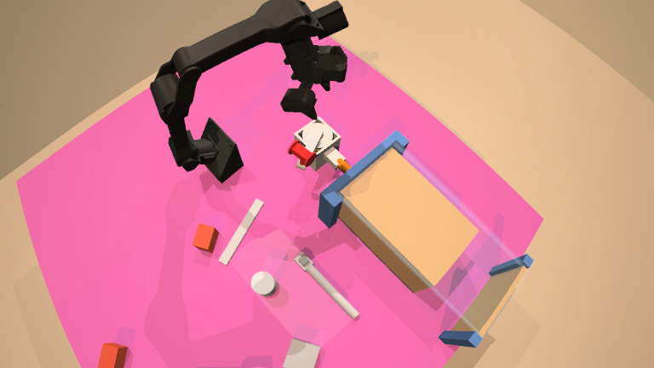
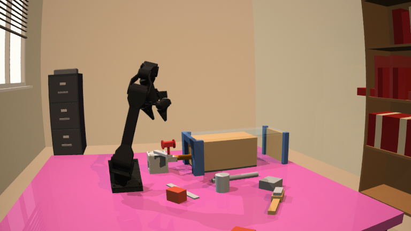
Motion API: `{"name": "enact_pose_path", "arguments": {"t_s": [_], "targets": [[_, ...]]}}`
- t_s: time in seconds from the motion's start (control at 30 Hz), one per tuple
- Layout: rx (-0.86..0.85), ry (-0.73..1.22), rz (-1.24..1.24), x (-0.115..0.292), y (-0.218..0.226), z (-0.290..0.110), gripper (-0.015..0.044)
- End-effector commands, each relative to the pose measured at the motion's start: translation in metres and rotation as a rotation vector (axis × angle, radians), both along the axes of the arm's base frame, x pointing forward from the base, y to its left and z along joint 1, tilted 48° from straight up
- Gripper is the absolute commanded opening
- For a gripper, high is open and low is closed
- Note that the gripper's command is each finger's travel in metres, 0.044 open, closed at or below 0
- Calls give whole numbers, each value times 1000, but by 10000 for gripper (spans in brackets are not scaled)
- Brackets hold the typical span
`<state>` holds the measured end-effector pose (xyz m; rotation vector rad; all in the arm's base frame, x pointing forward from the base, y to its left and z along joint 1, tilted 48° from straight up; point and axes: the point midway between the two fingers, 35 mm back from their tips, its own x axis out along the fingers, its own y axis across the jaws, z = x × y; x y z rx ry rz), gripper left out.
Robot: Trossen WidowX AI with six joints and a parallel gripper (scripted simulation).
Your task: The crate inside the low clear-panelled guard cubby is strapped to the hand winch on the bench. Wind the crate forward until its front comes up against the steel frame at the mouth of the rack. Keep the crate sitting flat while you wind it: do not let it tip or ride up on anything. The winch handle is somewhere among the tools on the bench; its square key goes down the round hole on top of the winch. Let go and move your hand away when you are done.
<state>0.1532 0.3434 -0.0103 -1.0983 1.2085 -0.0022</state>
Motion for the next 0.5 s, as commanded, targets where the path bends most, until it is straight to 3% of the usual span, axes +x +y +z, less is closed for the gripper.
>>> {"name": "enact_pose_path", "arguments": {"t_s": [0.0, 0.47], "targets": [[-50, 20, -35, -28, 13, -29, 440], [-58, 22, -44, -32, 14, -34, 440]]}}
